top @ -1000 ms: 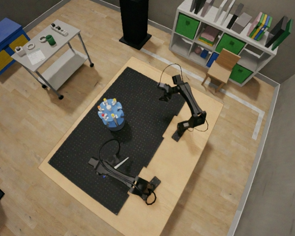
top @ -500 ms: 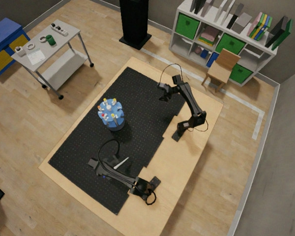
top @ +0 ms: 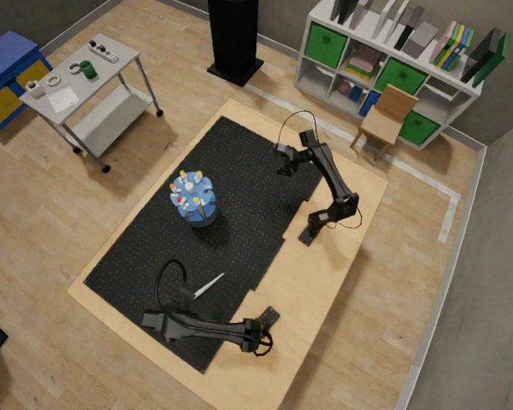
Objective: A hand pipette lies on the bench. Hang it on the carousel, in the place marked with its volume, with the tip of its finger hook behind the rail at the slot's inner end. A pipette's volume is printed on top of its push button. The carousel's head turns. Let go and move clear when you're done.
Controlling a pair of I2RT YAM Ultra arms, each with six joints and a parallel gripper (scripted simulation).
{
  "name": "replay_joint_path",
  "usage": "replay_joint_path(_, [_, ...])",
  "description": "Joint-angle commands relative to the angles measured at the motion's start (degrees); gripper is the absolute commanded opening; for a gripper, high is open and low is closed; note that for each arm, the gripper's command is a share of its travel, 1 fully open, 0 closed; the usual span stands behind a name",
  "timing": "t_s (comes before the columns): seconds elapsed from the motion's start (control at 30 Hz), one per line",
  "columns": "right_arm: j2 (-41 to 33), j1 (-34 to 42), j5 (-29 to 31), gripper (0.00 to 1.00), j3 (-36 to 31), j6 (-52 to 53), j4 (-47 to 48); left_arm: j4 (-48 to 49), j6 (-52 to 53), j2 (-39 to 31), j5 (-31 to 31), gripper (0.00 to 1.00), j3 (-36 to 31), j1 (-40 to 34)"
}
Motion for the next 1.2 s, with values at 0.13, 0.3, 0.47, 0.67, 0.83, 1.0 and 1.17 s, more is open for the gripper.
replay_joint_path(0.13, [-0.2, -0.5, -1.1, 1.00, 0.9, -0.3, 0.7, -2.7, -7.9, -3.4, 8.1, 1.00, 0.8, 4.6])
replay_joint_path(0.3, [-0.2, -0.5, -1.1, 1.00, 0.9, -0.3, 0.7, -2.7, -15.0, -2.5, 13.1, 1.00, 1.4, 7.6])
replay_joint_path(0.47, [-0.2, -0.5, -1.1, 1.00, 0.9, -0.3, 0.7, -1.0, -22.2, -5.2, 17.3, 1.00, -3.0, 9.8])
replay_joint_path(0.67, [-0.2, -0.5, -1.1, 1.00, 0.9, -0.3, 0.7, 3.2, -29.2, -8.3, 20.5, 1.00, -7.9, 11.4])
replay_joint_path(0.83, [-0.2, -0.5, -1.1, 1.00, 0.9, -0.3, 0.7, 8.6, -38.5, -12.1, 23.9, 1.00, -13.6, 13.1])
replay_joint_path(1.0, [-0.2, -0.5, -1.1, 1.00, 0.9, -0.3, 0.7, 14.8, -49.0, -16.4, 26.4, 1.00, -19.7, 13.8])
replay_joint_path(1.17, [-0.2, -0.5, -1.1, 1.00, 0.9, -0.3, 0.7, 20.2, -57.3, -20.0, 27.1, 1.00, -24.3, 13.6])
